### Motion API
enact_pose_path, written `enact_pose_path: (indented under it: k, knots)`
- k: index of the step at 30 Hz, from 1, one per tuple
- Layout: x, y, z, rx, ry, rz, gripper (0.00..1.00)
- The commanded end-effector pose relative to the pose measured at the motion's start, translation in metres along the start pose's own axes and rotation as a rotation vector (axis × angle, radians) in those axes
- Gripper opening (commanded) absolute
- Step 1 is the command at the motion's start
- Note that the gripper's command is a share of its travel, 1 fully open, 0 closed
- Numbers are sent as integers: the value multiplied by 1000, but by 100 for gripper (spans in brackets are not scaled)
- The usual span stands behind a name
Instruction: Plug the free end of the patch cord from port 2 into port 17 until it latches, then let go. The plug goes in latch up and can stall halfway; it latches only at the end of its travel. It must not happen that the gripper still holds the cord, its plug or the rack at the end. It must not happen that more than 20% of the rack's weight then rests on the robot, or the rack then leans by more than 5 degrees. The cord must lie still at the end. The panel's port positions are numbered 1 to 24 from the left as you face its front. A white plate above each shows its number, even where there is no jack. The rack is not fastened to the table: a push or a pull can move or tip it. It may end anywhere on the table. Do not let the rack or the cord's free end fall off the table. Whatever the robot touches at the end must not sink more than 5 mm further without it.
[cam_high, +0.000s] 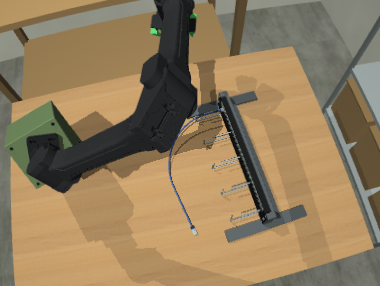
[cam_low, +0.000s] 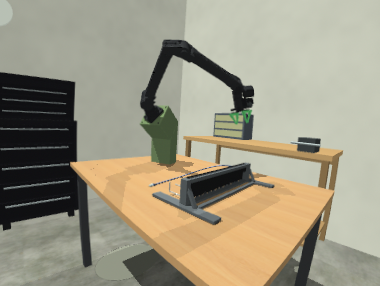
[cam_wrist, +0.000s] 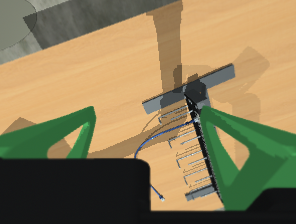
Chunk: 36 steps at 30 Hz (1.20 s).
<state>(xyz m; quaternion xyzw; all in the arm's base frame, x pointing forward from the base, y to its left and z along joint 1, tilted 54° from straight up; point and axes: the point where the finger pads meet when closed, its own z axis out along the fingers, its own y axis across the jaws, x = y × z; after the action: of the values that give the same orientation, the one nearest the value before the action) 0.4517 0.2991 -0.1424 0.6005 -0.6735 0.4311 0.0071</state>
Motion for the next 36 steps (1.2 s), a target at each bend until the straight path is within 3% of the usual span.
enact_pose_path:
  k: [1, 7, 9, 10, 24, 26, 27, 36]
  knots:
    - [19, -28, 7, -13, -8, 169, 100]
    - [53, -53, 26, -42, 0, 349, 100]
    - [53, -53, 26, -42, 0, 349, 100]
    - [69, -62, 34, -54, 5, 428, 100]
    - [158, -103, 72, -94, 37, 837, 100]
    - [158, -103, 72, -94, 37, 837, 100]
    - [177, -109, 79, -99, 46, 919, 100]
    - [240, -124, 99, -103, 74, 1184, 100]
